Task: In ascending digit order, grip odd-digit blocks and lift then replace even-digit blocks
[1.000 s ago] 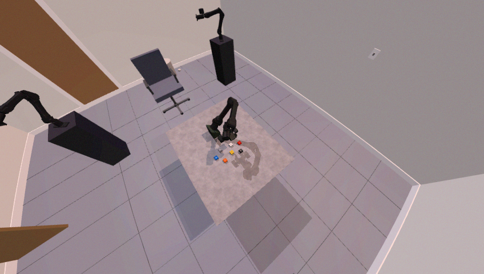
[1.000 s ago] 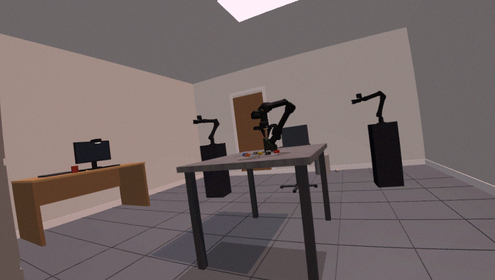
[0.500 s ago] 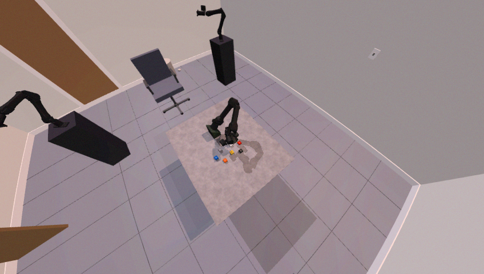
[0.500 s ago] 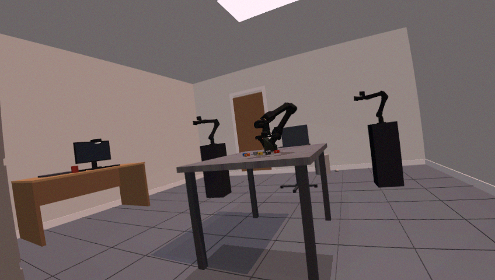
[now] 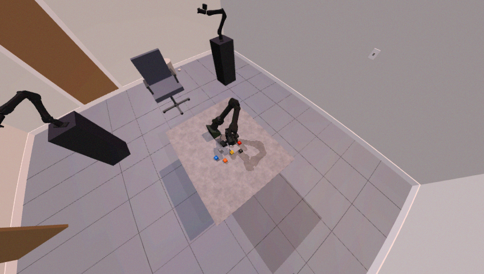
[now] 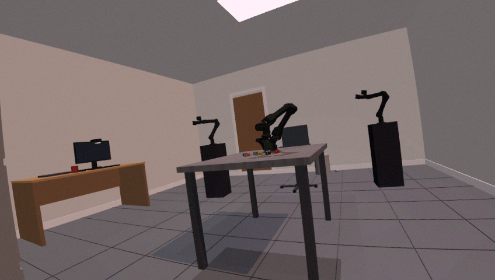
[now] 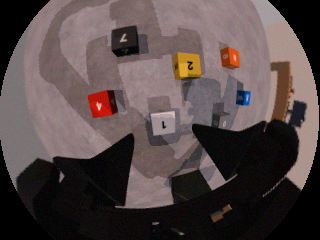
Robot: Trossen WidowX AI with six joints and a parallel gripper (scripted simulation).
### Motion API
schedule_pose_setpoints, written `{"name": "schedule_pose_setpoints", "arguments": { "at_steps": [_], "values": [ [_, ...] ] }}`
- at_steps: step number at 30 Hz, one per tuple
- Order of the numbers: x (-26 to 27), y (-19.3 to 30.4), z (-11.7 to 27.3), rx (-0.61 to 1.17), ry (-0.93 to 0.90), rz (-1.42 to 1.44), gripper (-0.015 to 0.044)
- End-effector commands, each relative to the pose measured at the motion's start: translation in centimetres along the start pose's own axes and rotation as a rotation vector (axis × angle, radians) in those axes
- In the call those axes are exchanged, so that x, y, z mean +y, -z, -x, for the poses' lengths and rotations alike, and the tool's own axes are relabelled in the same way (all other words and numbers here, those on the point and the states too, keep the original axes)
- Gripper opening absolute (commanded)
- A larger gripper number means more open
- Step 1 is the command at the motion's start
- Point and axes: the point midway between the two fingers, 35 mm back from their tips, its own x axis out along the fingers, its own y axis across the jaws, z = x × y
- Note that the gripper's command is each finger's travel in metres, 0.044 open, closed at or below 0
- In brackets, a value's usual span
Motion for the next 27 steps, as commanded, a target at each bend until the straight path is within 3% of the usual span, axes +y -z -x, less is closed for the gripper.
{"name": "schedule_pose_setpoints", "arguments": {
  "at_steps": [1,9,20,27],
  "values": [
    [0.0,0.1,-0.8,0.0,-0.004,-0.008,0.04],
    [0.1,0.1,-1.8,0.001,-0.006,-0.008,0.04],
    [0.1,0.1,-1.8,0.001,-0.006,-0.008,0.012],
    [0.1,0.1,-1.8,0.001,-0.006,-0.008,0.012]
  ]
}}
